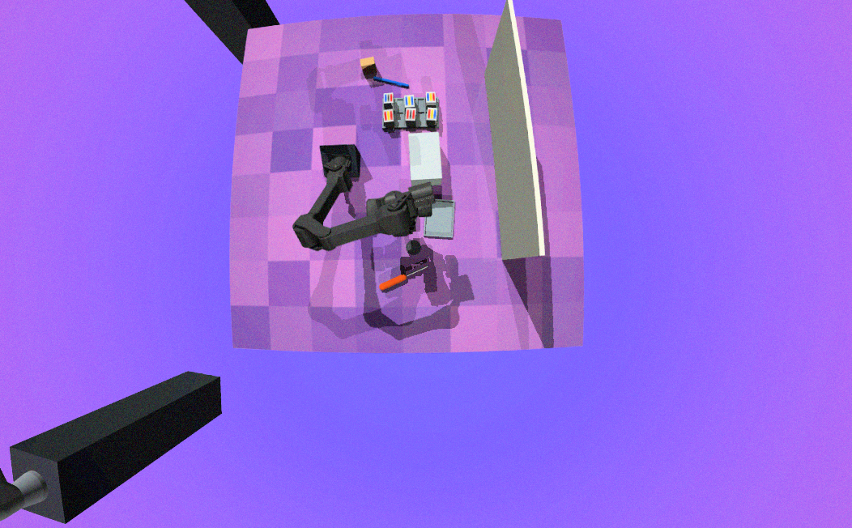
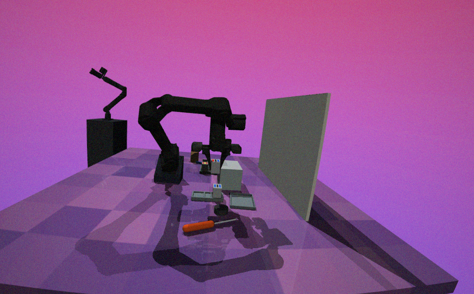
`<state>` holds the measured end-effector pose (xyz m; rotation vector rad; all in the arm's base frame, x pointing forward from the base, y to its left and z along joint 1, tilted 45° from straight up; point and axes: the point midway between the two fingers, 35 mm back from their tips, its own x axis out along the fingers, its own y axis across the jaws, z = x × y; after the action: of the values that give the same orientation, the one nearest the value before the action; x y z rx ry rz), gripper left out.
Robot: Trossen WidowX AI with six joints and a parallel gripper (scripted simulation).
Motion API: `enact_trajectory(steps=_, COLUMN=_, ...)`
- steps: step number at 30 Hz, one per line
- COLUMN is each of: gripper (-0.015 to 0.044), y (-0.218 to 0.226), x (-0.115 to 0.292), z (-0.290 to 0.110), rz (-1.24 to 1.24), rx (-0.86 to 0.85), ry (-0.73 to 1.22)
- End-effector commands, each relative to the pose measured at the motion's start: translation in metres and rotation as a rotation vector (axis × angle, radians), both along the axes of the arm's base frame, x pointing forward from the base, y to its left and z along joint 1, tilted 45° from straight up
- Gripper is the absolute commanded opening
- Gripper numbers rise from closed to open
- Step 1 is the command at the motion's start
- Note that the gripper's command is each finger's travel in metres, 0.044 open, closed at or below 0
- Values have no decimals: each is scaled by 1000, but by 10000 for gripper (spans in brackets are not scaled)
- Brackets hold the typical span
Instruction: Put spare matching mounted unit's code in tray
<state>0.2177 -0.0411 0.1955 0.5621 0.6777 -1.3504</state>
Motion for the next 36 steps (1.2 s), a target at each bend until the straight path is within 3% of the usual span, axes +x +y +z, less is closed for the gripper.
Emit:
enact_trajectory(steps=1, gripper=0, y=1, x=24, z=3, rz=2, rx=-4, ry=4)
enact_trajectory(steps=22, gripper=0, y=0, x=117, z=-3, rz=-4, rx=-20, ry=19)
enact_trajectory(steps=36, gripper=0, y=-4, x=121, z=-7, rz=-5, rx=-19, ry=19)
